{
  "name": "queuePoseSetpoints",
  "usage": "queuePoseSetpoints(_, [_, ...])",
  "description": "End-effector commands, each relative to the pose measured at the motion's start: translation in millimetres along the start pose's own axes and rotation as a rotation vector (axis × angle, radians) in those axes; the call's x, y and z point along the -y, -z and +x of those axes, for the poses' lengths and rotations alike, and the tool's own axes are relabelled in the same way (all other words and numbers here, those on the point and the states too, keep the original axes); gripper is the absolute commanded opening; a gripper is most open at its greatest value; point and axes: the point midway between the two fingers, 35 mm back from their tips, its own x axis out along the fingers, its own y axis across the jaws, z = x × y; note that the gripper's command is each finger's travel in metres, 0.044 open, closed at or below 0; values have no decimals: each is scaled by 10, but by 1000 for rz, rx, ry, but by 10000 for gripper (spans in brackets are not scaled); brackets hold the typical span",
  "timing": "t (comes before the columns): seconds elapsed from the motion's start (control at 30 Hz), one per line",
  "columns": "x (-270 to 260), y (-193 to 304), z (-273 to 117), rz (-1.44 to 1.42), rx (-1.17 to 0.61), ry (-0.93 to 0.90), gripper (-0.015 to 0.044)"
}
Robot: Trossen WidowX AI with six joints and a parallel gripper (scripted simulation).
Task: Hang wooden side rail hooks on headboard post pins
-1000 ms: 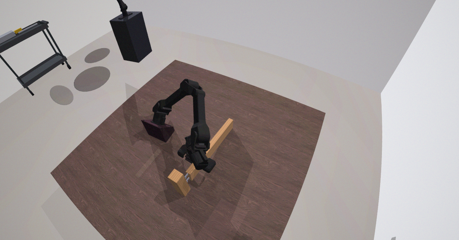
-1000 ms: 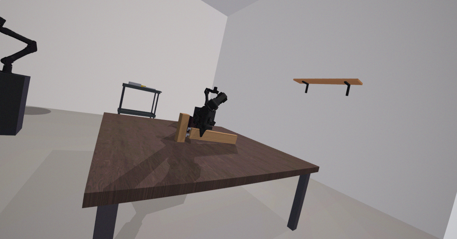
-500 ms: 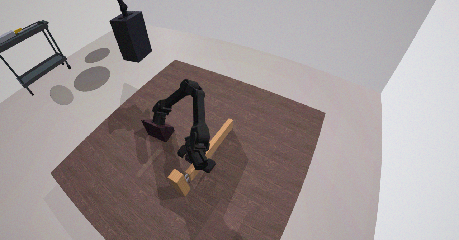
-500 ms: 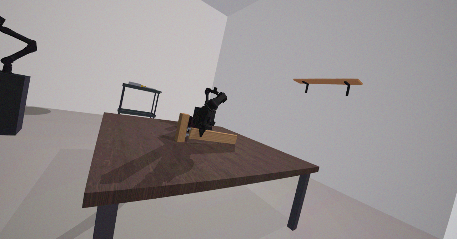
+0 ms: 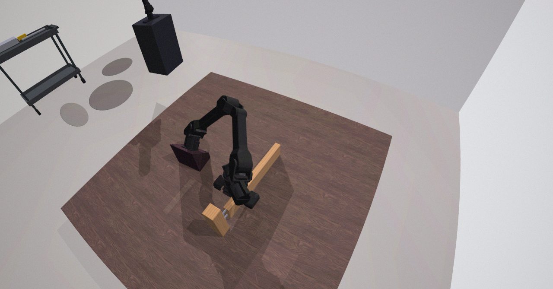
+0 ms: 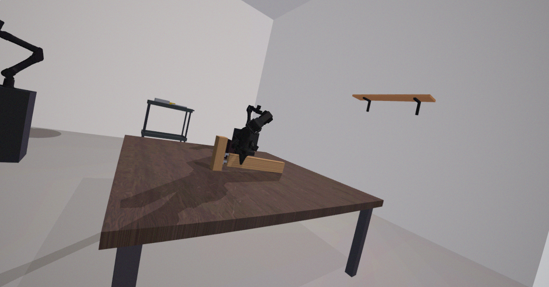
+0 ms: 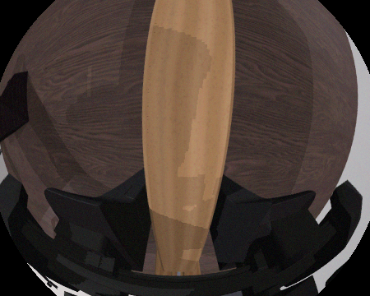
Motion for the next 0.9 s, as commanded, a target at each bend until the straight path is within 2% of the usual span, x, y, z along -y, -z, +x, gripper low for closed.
queuePoseSetpoints(0.0, [8, 25, -36, -3, -3, 10, 0])
queuePoseSetpoints(0.87, [14, 51, -41, -3, -3, 10, 0])
